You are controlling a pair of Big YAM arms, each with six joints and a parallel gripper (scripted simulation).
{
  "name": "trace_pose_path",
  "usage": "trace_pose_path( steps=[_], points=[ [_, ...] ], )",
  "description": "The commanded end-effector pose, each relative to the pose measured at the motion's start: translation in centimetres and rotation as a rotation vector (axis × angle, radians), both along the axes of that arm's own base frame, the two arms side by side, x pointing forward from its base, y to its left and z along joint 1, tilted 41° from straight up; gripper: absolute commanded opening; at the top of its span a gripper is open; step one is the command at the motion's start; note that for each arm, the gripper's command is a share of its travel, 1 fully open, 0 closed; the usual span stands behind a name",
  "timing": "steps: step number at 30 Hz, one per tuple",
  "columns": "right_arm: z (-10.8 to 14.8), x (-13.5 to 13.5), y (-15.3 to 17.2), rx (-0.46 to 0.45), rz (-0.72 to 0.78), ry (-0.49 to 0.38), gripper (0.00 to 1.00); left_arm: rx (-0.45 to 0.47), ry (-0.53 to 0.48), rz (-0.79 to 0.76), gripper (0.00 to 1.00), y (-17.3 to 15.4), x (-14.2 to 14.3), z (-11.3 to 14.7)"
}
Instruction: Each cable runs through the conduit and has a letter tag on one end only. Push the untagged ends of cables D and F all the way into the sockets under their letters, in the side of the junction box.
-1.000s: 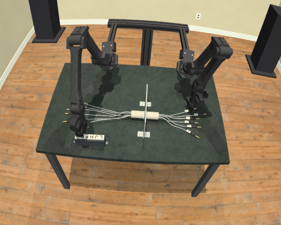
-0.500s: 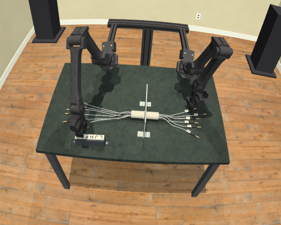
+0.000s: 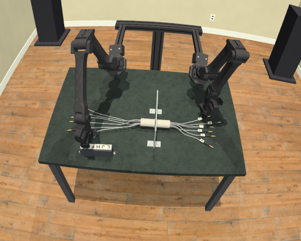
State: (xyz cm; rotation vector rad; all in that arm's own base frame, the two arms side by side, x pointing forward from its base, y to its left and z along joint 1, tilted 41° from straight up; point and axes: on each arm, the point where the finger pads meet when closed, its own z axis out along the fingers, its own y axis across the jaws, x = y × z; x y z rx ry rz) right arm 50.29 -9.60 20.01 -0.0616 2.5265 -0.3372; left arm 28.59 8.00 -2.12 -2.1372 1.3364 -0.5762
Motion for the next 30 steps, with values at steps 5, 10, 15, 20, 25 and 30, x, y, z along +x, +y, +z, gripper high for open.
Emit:
trace_pose_path(
  steps=[5,10,15,20,25,30],
  points=[
    [2.9,2.8,0.3,-0.008,0.014,-0.079,0.05,0.0,-0.001,0.002,0.05,0.0,-0.2,-0.1],
    [2.5,2.2,0.3,-0.009,0.02,-0.081,0.33,0.0,-0.001,0.002,0.05,0.0,-0.2,-0.1],
    [4.1,1.9,1.1,-0.006,0.023,-0.116,0.35,0.0,-0.001,0.002,0.05,0.0,-0.2,-0.1],
    [4.8,1.7,1.3,-0.005,0.02,-0.132,0.35,0.0,-0.001,0.002,0.05,0.0,-0.2,-0.1],
    [5.5,1.4,1.5,-0.003,0.019,-0.148,0.35,0.0,-0.001,0.002,0.05,0.0,-0.2,-0.1],
    [5.6,0.8,1.7,-0.008,0.025,-0.138,0.35,0.0,-0.001,0.002,0.05,0.0,-0.2,-0.1]
  ],
)
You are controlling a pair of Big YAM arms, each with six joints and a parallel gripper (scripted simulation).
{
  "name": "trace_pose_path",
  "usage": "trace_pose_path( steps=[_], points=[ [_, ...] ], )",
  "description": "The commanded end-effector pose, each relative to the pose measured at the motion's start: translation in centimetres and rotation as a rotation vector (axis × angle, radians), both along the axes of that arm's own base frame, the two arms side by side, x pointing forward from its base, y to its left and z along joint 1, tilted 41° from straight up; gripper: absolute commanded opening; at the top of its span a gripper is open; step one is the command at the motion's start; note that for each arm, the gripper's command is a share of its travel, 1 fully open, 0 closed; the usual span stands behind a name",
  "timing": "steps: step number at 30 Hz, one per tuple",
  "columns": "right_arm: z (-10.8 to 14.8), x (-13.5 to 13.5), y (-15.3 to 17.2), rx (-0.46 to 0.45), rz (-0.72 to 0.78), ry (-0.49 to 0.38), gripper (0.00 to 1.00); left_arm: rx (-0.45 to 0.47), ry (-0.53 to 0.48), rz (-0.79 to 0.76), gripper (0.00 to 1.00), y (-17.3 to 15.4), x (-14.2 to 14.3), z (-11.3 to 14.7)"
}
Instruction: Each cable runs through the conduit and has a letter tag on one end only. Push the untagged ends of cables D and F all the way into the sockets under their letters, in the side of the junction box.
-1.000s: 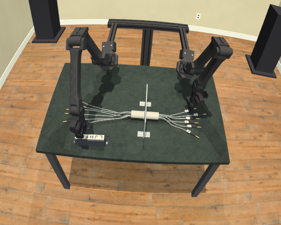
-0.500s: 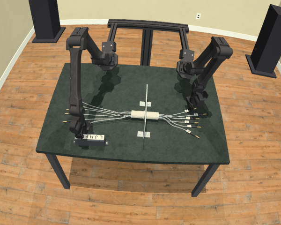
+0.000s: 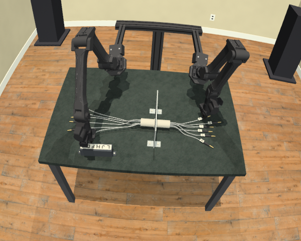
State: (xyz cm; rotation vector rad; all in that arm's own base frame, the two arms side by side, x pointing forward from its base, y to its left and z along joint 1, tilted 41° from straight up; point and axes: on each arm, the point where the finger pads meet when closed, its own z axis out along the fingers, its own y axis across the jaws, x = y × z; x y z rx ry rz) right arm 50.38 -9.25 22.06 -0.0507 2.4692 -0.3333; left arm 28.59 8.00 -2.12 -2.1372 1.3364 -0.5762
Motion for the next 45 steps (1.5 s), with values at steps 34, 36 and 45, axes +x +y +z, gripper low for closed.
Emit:
trace_pose_path(
  steps=[34,36,45],
  points=[
    [3.8,-6.8,-0.4,0.035,-0.077,-0.134,1.0,0.0,-0.001,0.002,0.05,0.0,-0.2,-0.1],
    [3.9,-9.0,-1.1,0.054,-0.117,-0.203,1.0,0.0,-0.001,0.002,0.05,0.0,-0.2,-0.1],
    [3.7,-20.4,-4.5,0.125,-0.294,-0.535,1.0,0.0,-0.001,0.002,0.05,0.0,-0.2,-0.1]
  ],
)
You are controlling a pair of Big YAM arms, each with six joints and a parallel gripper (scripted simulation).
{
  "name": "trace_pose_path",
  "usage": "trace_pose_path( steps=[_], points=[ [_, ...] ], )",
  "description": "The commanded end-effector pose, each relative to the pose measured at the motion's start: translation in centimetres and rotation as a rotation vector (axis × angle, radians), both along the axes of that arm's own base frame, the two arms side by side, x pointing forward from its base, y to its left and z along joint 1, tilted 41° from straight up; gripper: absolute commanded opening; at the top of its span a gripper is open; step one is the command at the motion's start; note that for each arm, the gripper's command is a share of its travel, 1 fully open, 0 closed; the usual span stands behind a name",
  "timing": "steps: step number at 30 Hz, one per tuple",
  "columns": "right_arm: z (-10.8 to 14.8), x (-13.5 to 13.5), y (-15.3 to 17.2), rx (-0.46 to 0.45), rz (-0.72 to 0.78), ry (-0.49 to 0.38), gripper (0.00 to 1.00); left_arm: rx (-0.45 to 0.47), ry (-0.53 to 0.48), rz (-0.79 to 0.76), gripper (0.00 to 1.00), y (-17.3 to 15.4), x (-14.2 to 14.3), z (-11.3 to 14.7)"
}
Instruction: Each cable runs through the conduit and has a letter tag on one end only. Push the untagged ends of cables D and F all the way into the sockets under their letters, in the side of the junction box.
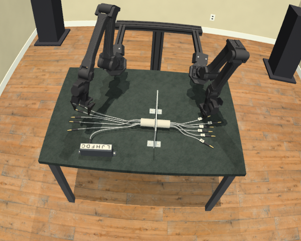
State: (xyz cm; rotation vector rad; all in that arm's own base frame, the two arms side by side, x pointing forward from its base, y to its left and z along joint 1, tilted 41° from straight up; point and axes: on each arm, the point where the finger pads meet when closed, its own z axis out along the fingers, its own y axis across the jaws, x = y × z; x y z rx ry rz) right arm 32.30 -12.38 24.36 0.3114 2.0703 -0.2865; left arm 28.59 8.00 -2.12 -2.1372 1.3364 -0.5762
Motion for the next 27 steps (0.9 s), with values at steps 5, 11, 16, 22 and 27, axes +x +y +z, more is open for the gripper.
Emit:
trace_pose_path(
  steps=[5,11,16,22,27],
  points=[
    [1.3,-4.7,-2.0,0.042,-0.102,-0.185,1.0,0.0,-0.001,0.002,0.05,0.0,-0.2,-0.1],
    [0.8,-8.4,-2.9,0.071,-0.153,-0.275,1.0,0.0,-0.001,0.002,0.05,0.0,-0.2,-0.1],
    [1.6,-9.7,-3.2,0.069,-0.165,-0.328,1.0,0.0,-0.001,0.002,0.05,0.0,-0.2,-0.1],
    [1.5,-9.8,-3.4,0.077,-0.165,-0.326,1.0,0.0,-0.001,0.002,0.05,0.0,-0.2,-0.1],
    [1.5,-9.8,-3.4,0.069,-0.161,-0.323,1.0,0.0,-0.001,0.002,0.05,0.0,-0.2,-0.1]
  ],
)
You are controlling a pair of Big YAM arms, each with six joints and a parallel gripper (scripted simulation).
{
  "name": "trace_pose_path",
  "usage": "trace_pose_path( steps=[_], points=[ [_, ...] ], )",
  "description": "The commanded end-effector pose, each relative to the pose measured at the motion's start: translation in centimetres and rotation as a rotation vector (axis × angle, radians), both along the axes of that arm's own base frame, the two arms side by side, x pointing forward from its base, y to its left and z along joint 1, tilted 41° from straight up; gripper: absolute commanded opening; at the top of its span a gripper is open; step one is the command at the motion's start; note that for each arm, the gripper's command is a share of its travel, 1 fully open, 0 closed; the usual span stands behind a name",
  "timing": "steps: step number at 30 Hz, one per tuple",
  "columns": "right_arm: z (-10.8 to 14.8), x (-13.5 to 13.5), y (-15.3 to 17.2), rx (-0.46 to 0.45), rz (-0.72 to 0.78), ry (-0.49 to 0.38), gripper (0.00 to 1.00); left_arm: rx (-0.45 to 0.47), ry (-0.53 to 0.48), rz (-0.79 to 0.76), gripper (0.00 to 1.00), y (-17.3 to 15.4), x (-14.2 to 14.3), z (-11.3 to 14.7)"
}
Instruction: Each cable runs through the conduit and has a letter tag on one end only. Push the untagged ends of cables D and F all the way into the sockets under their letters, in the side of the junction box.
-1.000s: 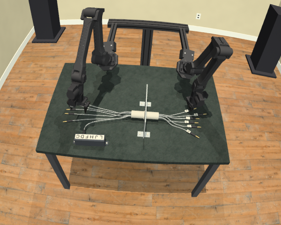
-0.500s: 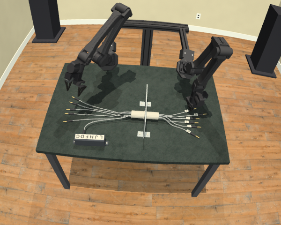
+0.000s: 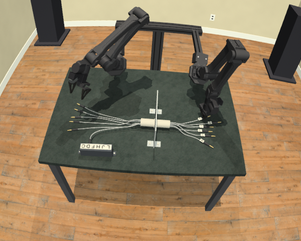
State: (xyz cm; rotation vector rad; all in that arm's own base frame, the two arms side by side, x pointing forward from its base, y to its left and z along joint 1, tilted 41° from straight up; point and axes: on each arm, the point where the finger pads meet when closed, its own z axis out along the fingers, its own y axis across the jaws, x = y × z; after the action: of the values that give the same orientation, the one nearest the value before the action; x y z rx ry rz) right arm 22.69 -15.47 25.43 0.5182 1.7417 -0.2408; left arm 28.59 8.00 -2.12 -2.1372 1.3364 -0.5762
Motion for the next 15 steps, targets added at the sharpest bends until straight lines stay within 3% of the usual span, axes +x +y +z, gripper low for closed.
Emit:
trace_pose_path(
  steps=[1,15],
  points=[
    [0.41,-0.21,-0.29,0.006,-0.012,0.002,1.0,0.0,-0.001,0.002,0.05,-0.03,-0.17,-0.07],
    [0.64,0.01,-0.09,-0.002,-0.002,-0.005,1.0,0.017,-0.019,0.014,0.05,0.8,0.11,0.46]
  ],
)
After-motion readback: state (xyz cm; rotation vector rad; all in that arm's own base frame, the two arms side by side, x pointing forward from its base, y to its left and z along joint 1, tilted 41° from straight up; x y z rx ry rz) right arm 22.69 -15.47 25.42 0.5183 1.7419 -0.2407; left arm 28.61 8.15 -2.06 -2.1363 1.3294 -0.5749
